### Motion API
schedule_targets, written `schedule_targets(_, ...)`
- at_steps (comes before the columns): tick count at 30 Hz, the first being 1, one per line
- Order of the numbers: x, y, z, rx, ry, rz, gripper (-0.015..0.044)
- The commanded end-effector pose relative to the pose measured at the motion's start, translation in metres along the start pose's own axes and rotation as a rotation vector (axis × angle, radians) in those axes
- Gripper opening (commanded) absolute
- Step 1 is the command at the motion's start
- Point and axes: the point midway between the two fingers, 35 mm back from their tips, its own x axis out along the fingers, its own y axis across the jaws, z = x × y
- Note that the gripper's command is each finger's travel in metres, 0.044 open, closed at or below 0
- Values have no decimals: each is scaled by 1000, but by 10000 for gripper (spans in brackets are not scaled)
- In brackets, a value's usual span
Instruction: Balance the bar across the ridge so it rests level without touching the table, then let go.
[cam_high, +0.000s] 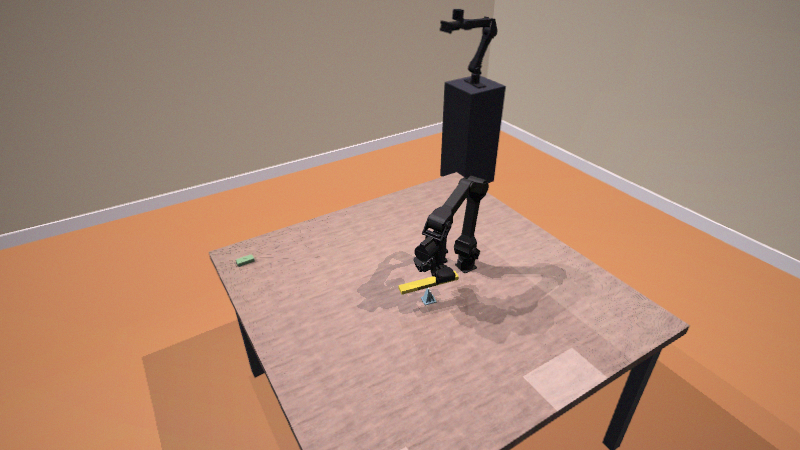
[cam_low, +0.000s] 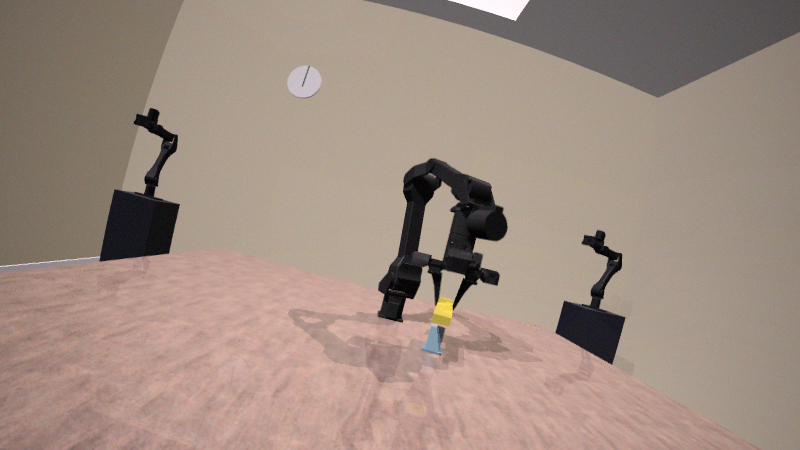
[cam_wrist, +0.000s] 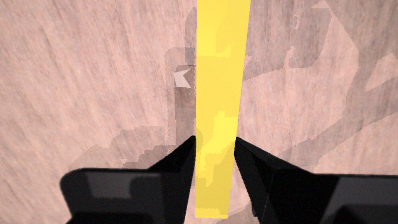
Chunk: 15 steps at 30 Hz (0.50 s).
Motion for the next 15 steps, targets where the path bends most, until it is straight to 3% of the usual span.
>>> schedule_targets(1,9,-1,-2,1,11,-1,0)
schedule_targets(15,21,-2,-2,0,11,-2,0)
